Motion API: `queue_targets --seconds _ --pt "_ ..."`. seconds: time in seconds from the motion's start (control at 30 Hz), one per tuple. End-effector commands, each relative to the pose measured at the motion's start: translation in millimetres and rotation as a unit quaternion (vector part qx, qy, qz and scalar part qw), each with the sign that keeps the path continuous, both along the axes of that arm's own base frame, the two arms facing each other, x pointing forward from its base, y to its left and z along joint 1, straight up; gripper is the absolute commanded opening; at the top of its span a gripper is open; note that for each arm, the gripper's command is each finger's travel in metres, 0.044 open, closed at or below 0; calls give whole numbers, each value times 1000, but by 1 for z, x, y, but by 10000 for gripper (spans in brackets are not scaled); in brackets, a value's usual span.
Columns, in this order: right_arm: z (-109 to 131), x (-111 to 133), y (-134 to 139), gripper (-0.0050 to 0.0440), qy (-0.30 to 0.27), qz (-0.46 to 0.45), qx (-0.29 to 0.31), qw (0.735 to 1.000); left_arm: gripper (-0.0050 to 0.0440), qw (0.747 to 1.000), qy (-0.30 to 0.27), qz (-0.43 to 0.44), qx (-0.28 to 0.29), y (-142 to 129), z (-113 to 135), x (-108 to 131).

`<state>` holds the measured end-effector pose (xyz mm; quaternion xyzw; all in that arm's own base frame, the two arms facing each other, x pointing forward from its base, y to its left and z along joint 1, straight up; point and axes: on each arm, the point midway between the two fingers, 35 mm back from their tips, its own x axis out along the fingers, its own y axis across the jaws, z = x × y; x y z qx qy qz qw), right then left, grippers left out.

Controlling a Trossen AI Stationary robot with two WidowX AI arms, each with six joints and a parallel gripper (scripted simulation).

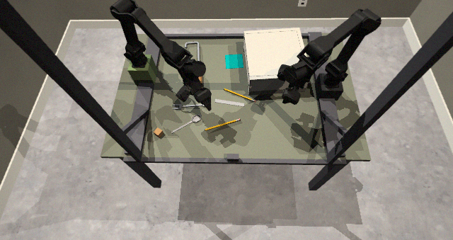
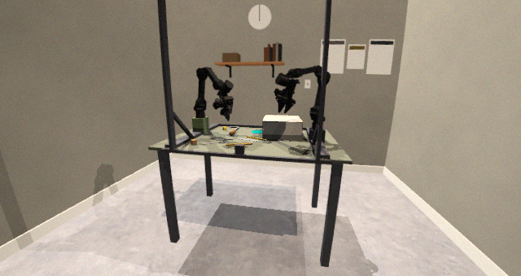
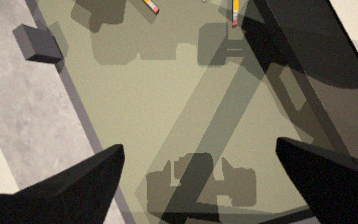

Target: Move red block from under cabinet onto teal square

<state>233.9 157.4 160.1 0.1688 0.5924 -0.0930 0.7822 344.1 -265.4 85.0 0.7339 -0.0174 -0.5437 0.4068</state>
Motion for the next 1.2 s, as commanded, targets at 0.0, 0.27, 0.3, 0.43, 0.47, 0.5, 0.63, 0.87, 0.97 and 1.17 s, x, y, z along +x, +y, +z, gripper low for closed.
queue_targets --seconds 0.0,0.27,0.3,0.43,0.47,0.5,0.63,0.87,0.97,1.17 --pt "26 9 -32 440 -46 32 29 998 440 995 -83 29 49 16 -18 44" --pt "45 12 -65 440 -97 57 24 993 440 976 -157 65 140 48 -48 85" --pt "49 12 -71 440 -108 62 22 992 440 971 -164 70 158 55 -55 89" --pt "62 10 -95 440 -149 80 6 986 440 952 -195 92 216 78 -71 105" --pt "65 9 -101 440 -159 84 1 984 440 947 -203 97 229 83 -74 109" --pt "67 7 -106 440 -168 87 -4 982 440 942 -209 102 243 89 -77 113" --pt "78 1 -126 440 -205 102 -30 973 440 918 -225 122 304 115 -95 120" --pt "91 -9 -150 440 -249 119 -74 958 440 874 -243 154 391 153 -116 127" --pt "97 -16 -161 440 -268 127 -100 950 440 851 -245 168 433 172 -125 127" --pt "103 -23 -171 440 -287 135 -131 939 440 812 -244 191 495 201 -139 124"
